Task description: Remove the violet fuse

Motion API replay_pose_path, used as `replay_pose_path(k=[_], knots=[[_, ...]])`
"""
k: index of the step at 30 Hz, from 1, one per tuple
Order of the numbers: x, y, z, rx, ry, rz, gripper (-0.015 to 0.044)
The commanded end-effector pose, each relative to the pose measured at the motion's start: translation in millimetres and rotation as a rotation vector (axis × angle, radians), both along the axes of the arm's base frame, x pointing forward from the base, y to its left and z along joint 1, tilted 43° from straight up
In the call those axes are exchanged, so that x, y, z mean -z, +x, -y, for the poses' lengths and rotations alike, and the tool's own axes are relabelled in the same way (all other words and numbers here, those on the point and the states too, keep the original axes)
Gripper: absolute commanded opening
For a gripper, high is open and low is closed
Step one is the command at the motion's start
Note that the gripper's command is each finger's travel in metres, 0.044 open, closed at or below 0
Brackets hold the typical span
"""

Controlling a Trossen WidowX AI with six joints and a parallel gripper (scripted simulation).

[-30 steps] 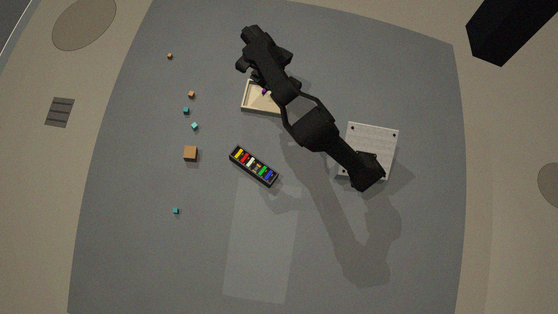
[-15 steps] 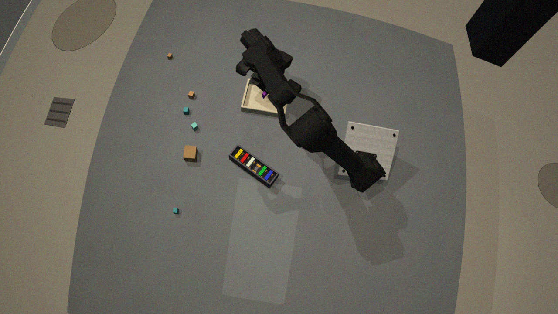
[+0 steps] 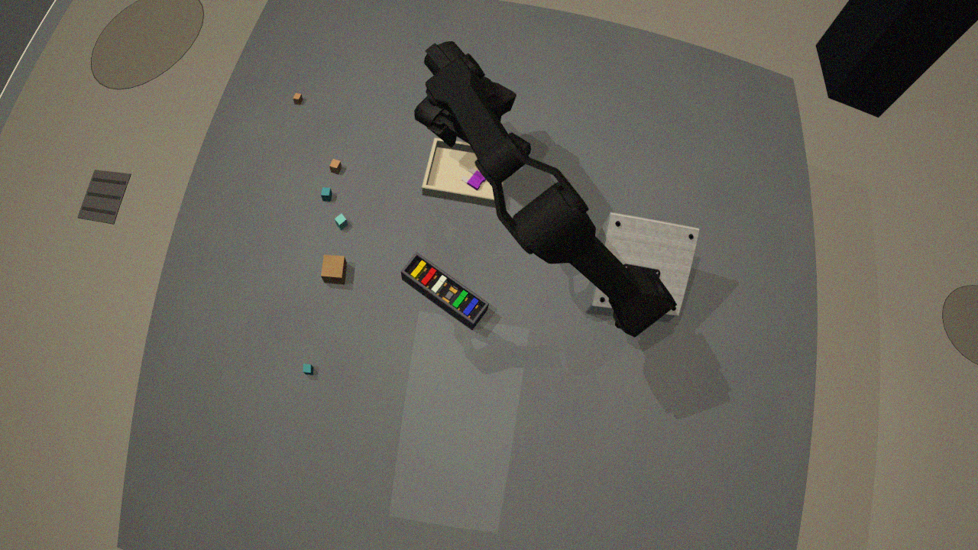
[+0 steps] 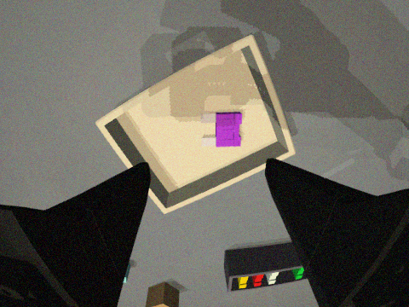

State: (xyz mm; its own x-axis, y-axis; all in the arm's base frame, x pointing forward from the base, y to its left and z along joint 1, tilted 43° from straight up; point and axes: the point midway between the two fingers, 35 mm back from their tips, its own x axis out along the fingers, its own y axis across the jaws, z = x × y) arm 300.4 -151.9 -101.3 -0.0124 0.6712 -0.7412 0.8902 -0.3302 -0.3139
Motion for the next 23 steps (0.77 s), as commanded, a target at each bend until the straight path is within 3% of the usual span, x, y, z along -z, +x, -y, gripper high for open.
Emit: replay_pose_path(k=[1,23], knots=[[-12.3,1.5,11.5,0.001,-0.012,0.011,0.0330],[-9.5,0.8,8.8,0.005,-0.004,0.006,0.0330]])
